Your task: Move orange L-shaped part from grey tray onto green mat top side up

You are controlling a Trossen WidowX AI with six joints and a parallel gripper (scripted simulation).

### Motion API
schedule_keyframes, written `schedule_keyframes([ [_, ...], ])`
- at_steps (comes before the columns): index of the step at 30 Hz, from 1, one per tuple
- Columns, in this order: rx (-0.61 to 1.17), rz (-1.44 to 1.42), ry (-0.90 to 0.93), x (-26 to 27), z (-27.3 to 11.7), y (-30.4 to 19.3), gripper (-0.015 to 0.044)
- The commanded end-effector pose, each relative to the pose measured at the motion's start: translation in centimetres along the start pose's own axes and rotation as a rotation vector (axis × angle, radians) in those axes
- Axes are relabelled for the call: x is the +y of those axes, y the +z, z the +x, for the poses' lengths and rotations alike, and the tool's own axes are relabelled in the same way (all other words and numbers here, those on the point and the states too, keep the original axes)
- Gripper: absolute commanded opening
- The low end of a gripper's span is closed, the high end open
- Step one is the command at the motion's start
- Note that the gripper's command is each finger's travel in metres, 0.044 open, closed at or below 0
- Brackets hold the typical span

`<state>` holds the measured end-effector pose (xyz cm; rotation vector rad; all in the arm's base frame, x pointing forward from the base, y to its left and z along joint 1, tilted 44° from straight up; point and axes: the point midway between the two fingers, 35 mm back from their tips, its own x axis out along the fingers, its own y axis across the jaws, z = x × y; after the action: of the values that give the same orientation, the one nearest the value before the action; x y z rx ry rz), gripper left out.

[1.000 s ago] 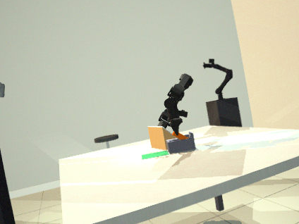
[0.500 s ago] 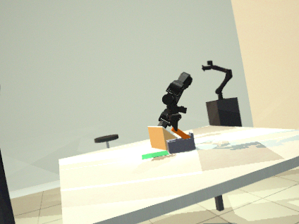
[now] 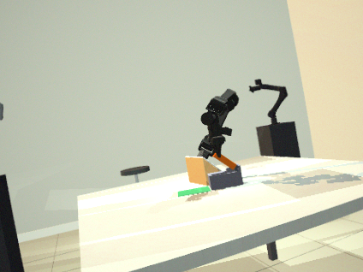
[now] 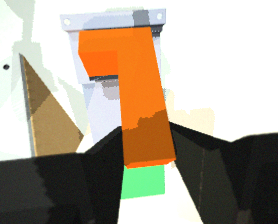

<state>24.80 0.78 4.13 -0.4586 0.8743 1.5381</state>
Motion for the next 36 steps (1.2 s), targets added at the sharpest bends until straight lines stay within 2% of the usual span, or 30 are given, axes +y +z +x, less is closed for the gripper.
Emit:
schedule_keyframes([
  [1, 0.005, -0.006, -0.002, -0.1, -0.8, 0.0, 0.0000],
  [16, 0.006, -0.006, -0.002, 0.0, -1.7, -0.6, 0.0000],
  [36, 0.011, -0.005, -0.003, 0.7, -1.5, -10.6, 0.0000],
])
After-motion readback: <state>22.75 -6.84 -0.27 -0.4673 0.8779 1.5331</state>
